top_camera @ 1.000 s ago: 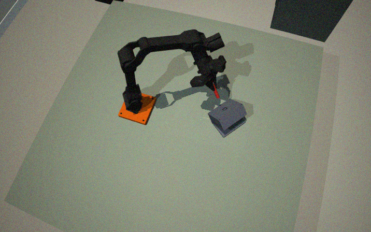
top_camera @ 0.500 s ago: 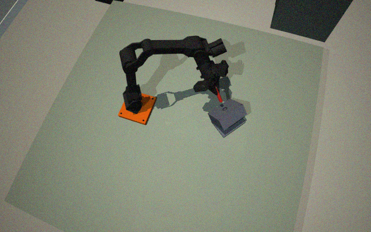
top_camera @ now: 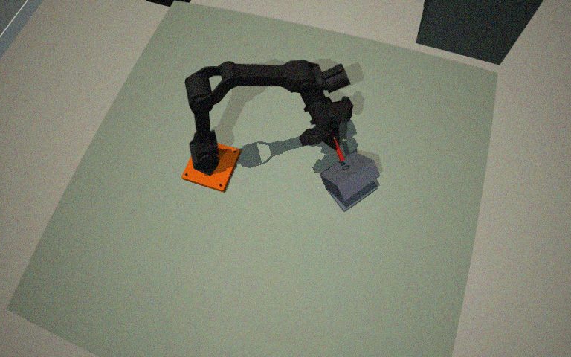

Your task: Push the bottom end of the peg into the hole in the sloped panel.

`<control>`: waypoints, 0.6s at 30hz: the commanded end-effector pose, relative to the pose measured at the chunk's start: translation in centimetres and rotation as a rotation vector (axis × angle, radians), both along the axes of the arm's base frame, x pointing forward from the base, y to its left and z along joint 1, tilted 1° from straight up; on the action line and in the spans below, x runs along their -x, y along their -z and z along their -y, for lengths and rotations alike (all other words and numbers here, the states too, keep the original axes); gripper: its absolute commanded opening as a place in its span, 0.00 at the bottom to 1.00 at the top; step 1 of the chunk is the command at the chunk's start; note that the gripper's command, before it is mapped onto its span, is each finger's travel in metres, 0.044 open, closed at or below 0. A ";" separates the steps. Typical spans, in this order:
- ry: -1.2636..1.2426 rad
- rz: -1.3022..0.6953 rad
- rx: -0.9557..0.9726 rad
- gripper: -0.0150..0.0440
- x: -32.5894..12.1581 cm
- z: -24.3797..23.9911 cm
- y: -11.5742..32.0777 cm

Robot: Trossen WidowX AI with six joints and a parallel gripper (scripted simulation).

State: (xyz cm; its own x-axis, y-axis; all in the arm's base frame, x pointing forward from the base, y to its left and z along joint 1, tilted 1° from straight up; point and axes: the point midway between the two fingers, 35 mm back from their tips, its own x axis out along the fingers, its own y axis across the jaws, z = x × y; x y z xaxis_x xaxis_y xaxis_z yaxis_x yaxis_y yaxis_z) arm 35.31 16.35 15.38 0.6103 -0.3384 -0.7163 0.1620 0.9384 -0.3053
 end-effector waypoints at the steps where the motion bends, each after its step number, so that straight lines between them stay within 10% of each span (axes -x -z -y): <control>1: -0.001 0.003 0.005 0.25 -0.3 0.2 0.3; 18: 0.003 0.006 0.005 0.25 -1.0 0.6 1.1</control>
